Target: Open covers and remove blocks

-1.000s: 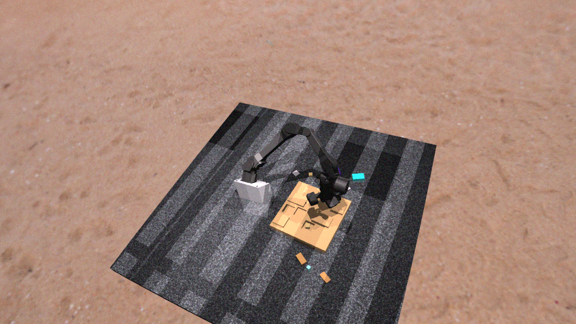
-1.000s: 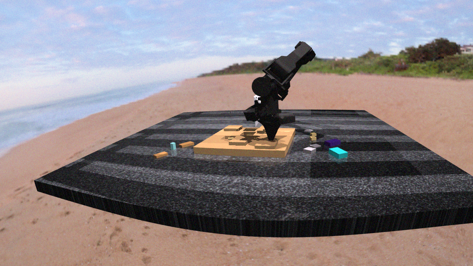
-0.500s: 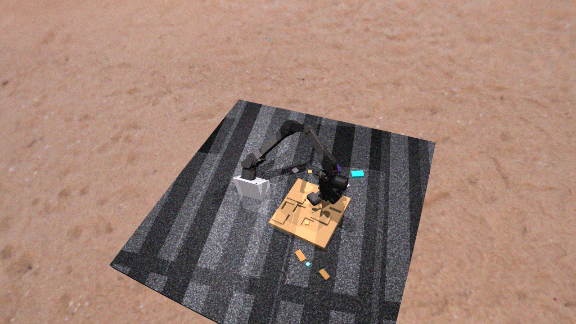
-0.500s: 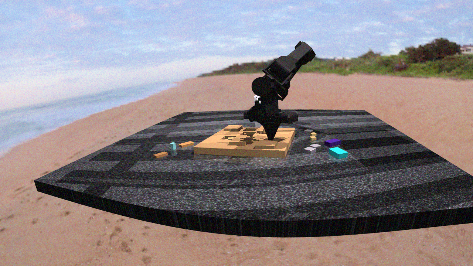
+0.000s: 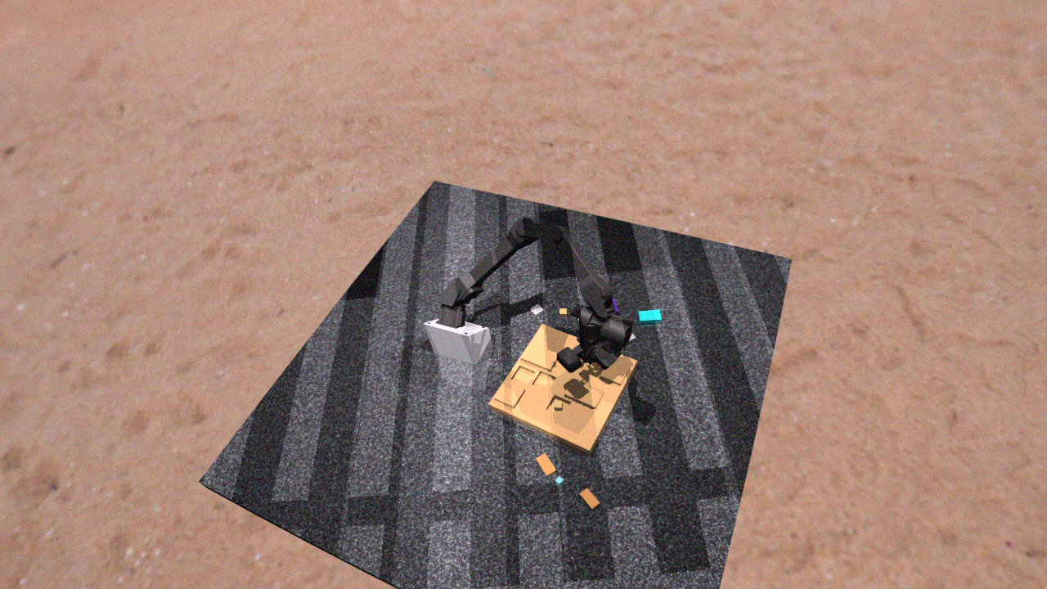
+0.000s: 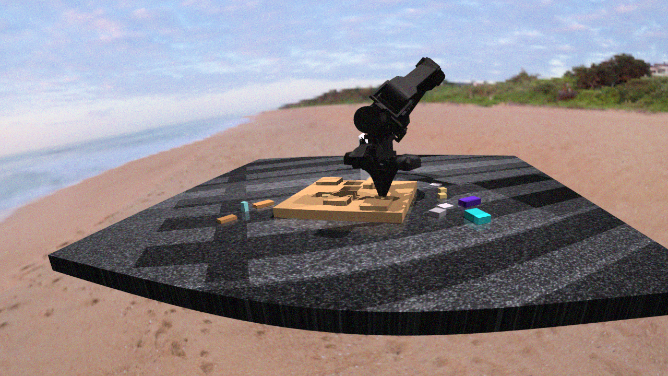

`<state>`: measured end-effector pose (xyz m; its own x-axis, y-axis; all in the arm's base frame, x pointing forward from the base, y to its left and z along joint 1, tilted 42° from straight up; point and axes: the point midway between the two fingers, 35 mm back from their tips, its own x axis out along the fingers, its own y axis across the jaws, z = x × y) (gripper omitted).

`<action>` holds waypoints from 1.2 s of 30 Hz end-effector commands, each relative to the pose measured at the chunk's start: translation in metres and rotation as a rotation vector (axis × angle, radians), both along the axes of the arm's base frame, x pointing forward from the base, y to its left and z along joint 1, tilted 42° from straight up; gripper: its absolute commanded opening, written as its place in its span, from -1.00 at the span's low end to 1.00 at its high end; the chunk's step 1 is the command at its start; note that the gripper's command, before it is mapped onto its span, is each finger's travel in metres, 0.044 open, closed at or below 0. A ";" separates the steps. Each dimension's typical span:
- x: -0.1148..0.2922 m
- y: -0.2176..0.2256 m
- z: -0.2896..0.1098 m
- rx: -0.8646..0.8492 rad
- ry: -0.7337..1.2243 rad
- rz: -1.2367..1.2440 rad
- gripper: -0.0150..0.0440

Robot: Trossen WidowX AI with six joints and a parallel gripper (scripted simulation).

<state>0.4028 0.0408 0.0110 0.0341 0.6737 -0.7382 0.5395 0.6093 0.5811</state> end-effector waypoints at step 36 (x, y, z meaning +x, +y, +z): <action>0.000 -0.013 0.016 -0.005 -0.032 0.028 0.00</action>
